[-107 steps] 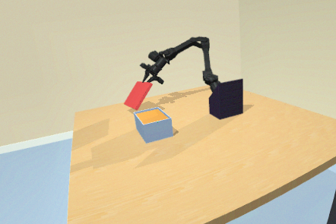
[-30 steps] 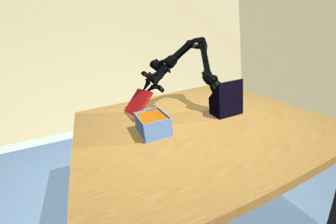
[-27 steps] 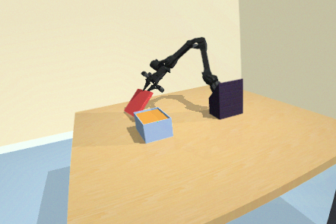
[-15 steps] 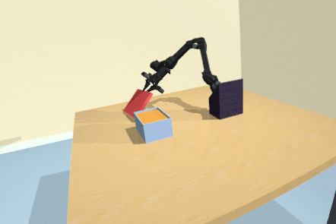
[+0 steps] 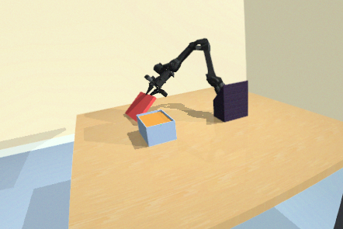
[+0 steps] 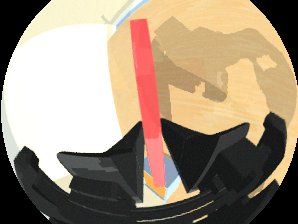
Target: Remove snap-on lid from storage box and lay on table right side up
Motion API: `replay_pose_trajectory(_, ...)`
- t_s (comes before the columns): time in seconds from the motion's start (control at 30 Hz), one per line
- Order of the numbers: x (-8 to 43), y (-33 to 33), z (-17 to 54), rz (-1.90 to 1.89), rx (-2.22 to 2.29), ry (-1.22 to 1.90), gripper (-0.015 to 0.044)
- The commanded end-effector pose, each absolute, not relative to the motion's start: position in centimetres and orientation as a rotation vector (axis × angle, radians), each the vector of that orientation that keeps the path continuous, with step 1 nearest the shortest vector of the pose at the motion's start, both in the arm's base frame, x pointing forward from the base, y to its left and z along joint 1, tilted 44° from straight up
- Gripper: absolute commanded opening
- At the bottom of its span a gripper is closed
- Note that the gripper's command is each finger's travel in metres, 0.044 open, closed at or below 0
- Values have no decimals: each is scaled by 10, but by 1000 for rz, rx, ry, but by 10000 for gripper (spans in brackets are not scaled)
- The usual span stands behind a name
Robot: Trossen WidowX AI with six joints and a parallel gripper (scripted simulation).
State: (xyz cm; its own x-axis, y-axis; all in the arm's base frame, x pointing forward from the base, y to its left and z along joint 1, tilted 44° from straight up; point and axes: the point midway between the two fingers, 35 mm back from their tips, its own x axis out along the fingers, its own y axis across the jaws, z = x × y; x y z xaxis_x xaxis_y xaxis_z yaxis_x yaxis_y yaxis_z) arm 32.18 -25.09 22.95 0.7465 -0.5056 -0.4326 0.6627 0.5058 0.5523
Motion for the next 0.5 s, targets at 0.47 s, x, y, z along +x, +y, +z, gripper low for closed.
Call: replay_pose_trajectory(0.47, 317, -268, 207, -745, 775, 244, 0)
